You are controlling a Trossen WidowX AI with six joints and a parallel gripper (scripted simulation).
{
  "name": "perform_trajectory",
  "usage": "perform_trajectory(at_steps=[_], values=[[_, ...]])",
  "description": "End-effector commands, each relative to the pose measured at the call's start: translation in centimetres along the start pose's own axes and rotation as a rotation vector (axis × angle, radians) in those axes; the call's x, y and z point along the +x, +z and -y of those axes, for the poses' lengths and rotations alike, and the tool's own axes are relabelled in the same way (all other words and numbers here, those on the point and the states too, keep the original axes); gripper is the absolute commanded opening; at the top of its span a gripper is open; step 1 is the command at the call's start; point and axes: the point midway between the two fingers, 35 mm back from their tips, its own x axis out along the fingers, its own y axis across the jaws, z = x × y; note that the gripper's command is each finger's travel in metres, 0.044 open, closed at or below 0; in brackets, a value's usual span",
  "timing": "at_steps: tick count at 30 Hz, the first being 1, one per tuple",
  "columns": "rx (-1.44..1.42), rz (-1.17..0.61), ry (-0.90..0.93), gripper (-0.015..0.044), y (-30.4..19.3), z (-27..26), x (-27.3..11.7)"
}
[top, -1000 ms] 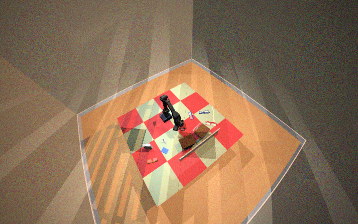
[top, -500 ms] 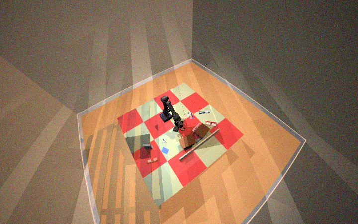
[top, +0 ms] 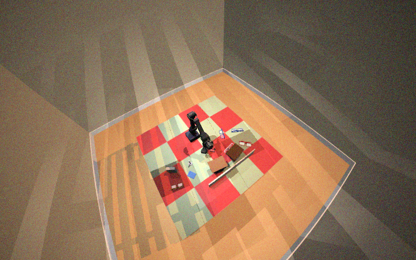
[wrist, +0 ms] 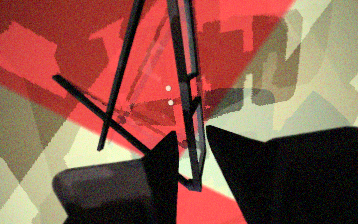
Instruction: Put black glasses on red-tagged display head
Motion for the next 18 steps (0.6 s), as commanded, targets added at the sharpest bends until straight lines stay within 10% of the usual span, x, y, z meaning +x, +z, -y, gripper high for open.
perform_trajectory(at_steps=[1,18], values=[[-0.004,0.003,0.004,0.012,0.02,-0.28,0.06],[-0.007,0.0,0.0,0.0027,-0.01,-0.23,0.03]])
